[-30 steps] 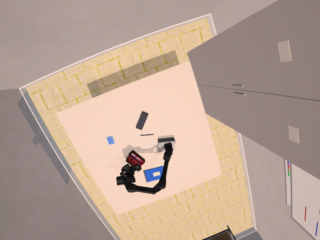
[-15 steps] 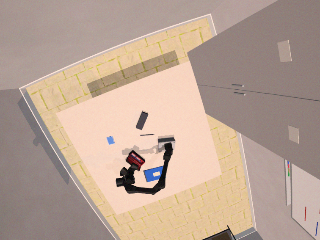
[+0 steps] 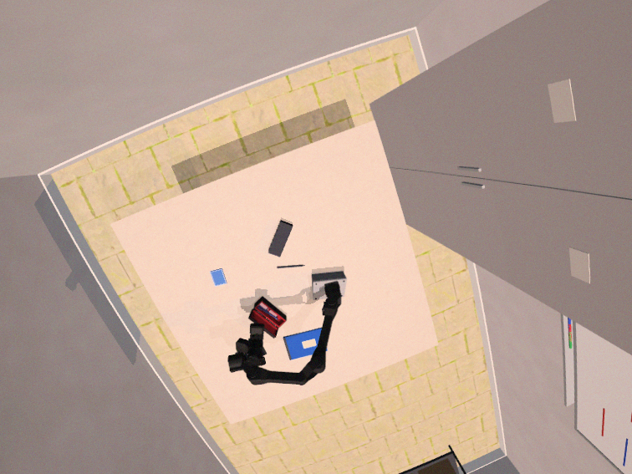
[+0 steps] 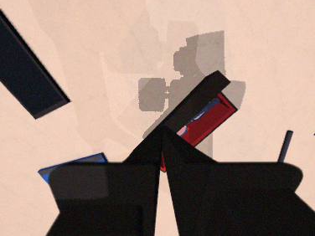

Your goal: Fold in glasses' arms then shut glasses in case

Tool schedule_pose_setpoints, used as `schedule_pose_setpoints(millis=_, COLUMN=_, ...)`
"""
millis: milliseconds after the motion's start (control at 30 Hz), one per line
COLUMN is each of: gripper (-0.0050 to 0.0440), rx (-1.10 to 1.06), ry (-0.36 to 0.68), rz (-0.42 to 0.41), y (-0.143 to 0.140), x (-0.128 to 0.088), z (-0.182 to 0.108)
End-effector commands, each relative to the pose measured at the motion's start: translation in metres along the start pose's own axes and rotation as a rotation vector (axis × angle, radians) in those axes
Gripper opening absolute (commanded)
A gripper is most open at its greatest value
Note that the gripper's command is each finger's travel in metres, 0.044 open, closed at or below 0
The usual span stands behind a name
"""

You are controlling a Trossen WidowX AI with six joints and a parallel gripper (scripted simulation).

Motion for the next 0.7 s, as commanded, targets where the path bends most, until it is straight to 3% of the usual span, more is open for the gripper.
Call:
schedule_pose_setpoints(millis=0, gripper=0.0000, rx=-0.063, ry=0.000, rz=-0.003, y=0.002, x=0.000, z=0.002)
schedule_pose_setpoints(millis=667, gripper=0.0000, rx=-0.689, ry=0.000, rz=0.002, y=0.018, x=0.000, z=0.005)
Point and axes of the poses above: the point midway between the two fingers, 35 mm back from their tips, its own x axis out along the fingers, its own y axis across the jaws, z = x × y, the point moved 6 cm from there along -x, back along the fingers, and after that the axes turned 3 degrees about x, right-handed, at the moved point
